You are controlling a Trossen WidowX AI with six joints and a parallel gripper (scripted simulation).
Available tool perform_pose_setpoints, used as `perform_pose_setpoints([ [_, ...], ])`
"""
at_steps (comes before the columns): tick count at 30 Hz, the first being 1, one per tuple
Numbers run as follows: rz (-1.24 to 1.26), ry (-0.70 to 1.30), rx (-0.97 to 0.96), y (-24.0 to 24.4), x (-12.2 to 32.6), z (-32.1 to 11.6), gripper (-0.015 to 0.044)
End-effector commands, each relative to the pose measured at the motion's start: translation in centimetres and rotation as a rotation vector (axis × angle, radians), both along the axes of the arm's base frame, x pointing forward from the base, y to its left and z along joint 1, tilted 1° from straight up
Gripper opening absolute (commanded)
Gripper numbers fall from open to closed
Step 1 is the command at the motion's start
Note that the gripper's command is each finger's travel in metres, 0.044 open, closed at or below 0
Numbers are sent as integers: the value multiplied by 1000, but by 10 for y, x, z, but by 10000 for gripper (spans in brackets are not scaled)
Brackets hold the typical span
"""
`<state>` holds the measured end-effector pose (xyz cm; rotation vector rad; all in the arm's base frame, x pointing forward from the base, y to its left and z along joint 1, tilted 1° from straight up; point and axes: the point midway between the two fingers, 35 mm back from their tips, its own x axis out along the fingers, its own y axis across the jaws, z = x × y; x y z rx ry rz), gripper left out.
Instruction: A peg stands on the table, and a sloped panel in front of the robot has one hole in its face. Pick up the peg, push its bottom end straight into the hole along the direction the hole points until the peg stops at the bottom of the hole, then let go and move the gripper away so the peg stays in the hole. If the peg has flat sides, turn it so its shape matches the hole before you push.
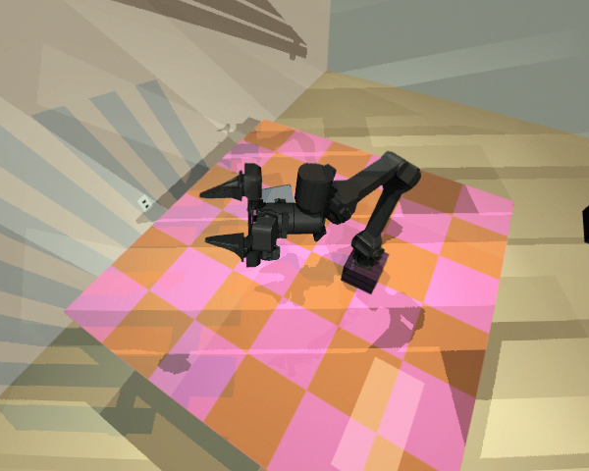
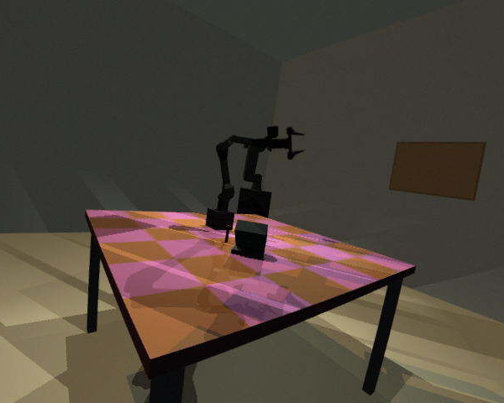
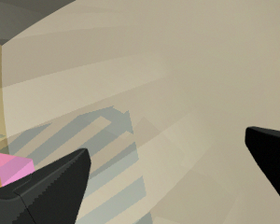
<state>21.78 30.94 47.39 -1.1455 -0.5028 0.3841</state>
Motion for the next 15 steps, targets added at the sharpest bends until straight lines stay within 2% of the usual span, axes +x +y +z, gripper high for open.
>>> perform_pose_setpoints([
  [1, -25, 33, -28, -2, 17, -15, 440],
  [15, -126, 148, -112, -25, 71, -61, 440],
])
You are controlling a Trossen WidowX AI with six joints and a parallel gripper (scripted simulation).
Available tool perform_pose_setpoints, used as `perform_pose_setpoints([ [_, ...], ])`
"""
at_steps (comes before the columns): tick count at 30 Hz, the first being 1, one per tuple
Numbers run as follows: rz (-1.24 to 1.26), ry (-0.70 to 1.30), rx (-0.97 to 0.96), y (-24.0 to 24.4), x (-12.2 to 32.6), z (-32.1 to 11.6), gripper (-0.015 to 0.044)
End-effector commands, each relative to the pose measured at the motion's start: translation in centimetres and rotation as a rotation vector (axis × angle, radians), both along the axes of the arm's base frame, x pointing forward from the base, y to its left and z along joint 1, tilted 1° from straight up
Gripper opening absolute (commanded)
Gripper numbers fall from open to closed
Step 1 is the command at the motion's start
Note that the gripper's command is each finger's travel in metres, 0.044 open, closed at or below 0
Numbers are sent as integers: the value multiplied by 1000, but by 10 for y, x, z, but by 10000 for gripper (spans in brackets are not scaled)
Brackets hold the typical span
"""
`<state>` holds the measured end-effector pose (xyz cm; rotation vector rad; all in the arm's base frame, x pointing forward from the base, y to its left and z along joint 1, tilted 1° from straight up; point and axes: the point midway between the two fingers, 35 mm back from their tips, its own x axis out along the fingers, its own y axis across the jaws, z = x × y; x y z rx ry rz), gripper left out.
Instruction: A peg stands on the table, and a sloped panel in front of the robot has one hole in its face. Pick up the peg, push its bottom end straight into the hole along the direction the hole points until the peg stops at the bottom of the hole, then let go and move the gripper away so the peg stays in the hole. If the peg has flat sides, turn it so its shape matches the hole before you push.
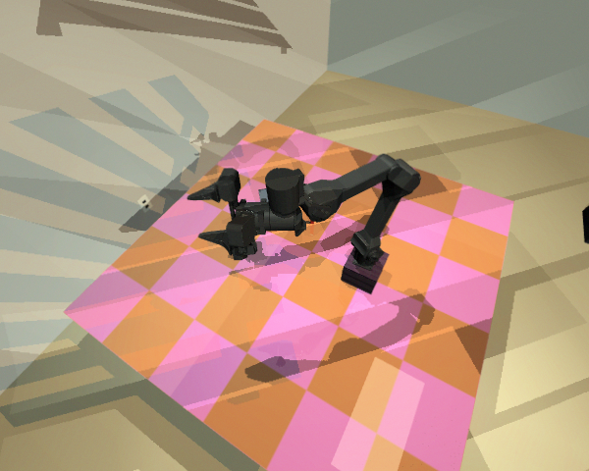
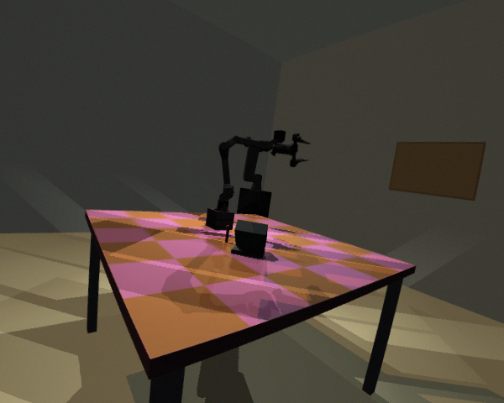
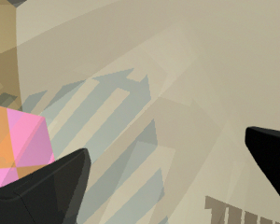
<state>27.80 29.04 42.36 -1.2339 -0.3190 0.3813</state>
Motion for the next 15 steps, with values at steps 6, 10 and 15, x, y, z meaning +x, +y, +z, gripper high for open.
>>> perform_pose_setpoints([
  [6, -61, 86, -26, -22, 30, -29, 440],
  [10, -93, 127, -41, -33, 43, -43, 440],
  [15, -135, 181, -57, -48, 59, -61, 440],
])
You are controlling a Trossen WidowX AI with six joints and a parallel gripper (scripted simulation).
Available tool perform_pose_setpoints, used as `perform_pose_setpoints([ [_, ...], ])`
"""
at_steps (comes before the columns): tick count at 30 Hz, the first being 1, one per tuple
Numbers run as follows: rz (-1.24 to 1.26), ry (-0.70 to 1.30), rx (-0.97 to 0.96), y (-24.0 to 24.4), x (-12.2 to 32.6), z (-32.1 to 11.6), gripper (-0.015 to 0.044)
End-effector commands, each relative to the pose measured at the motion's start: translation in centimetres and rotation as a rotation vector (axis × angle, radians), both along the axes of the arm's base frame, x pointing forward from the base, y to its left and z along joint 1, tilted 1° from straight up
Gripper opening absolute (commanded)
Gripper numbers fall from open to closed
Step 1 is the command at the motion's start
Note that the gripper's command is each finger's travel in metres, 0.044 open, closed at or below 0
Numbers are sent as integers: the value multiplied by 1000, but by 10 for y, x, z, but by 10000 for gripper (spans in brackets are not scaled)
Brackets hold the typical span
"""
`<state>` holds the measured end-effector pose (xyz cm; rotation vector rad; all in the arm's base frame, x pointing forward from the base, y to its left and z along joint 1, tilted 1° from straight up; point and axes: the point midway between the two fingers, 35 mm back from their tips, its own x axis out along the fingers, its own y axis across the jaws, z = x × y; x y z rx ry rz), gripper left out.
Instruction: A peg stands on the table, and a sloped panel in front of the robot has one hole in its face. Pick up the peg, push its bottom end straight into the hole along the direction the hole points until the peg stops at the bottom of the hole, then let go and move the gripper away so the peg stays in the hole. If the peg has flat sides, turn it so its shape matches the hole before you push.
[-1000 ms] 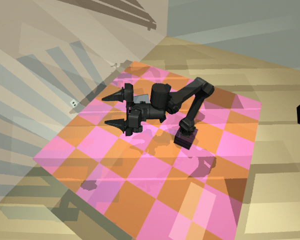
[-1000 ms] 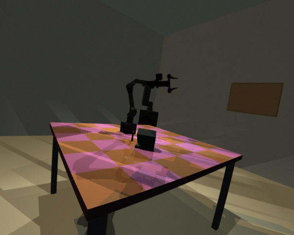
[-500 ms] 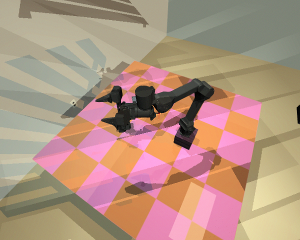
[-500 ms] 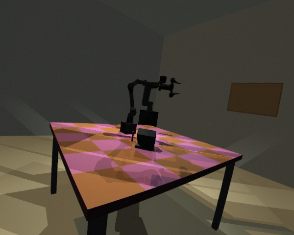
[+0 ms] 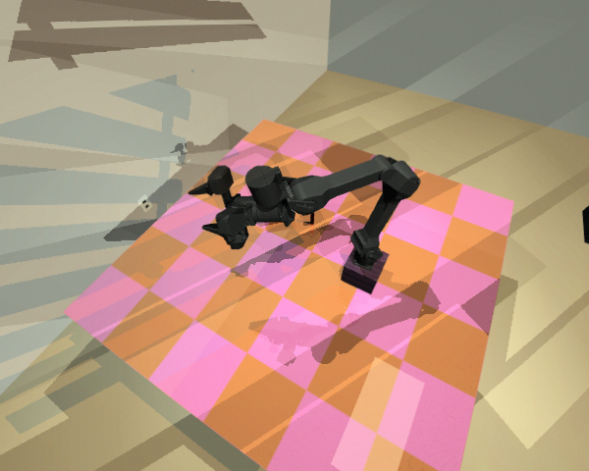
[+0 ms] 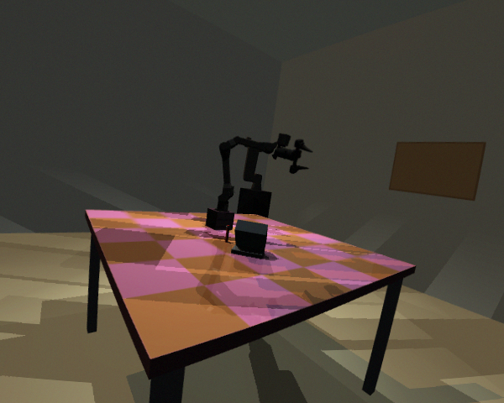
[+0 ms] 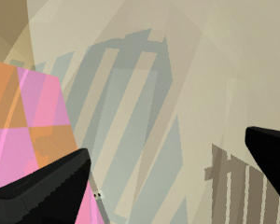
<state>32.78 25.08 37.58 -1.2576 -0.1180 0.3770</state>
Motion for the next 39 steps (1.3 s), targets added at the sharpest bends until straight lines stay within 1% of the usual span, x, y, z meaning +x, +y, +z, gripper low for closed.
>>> perform_pose_setpoints([
  [1, -30, 50, -13, -11, 13, -17, 440],
  [20, -208, 280, -64, -83, 61, -89, 440],
  [30, -330, 381, -141, -137, 72, -122, 440],
  [39, -412, 503, -123, -175, 77, -154, 440],
])
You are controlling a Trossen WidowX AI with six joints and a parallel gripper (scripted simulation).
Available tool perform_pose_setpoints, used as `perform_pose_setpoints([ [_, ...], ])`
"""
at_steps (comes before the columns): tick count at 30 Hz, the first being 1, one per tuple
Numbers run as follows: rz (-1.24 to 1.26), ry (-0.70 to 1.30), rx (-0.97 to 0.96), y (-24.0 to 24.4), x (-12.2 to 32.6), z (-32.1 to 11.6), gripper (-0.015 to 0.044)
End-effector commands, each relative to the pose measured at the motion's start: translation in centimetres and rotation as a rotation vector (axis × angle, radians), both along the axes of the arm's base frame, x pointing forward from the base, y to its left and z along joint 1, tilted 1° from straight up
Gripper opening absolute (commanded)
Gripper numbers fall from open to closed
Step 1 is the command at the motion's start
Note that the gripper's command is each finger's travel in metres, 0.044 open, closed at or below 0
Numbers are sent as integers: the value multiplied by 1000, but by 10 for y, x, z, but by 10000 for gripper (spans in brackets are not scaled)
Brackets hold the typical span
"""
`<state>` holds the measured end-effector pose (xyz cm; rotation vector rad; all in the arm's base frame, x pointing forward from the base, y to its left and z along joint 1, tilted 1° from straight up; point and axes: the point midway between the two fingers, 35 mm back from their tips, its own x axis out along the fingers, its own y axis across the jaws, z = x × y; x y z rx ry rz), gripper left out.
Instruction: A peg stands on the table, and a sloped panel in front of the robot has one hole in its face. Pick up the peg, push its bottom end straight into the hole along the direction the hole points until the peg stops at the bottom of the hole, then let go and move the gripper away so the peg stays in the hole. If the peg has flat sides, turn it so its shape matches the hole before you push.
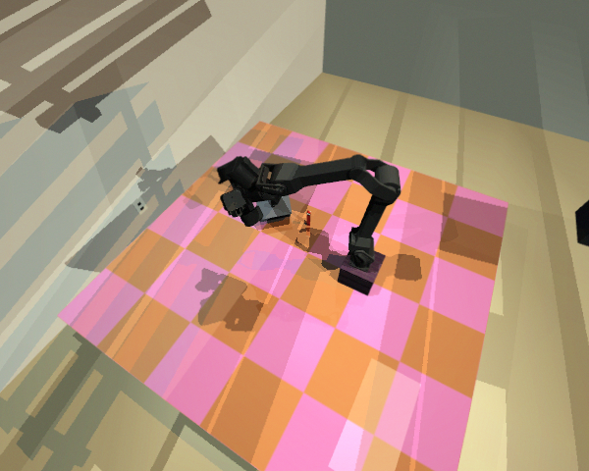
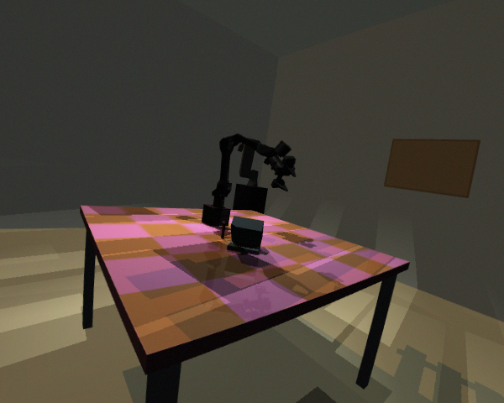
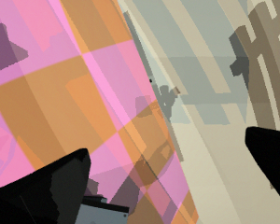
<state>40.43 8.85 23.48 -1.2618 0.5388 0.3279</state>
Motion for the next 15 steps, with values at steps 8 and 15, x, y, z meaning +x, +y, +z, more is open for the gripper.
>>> perform_pose_setpoints([
  [8, -125, 149, 44, -48, 0, -42, 440],
  [15, -215, 244, 86, -78, -7, -67, 440],
])
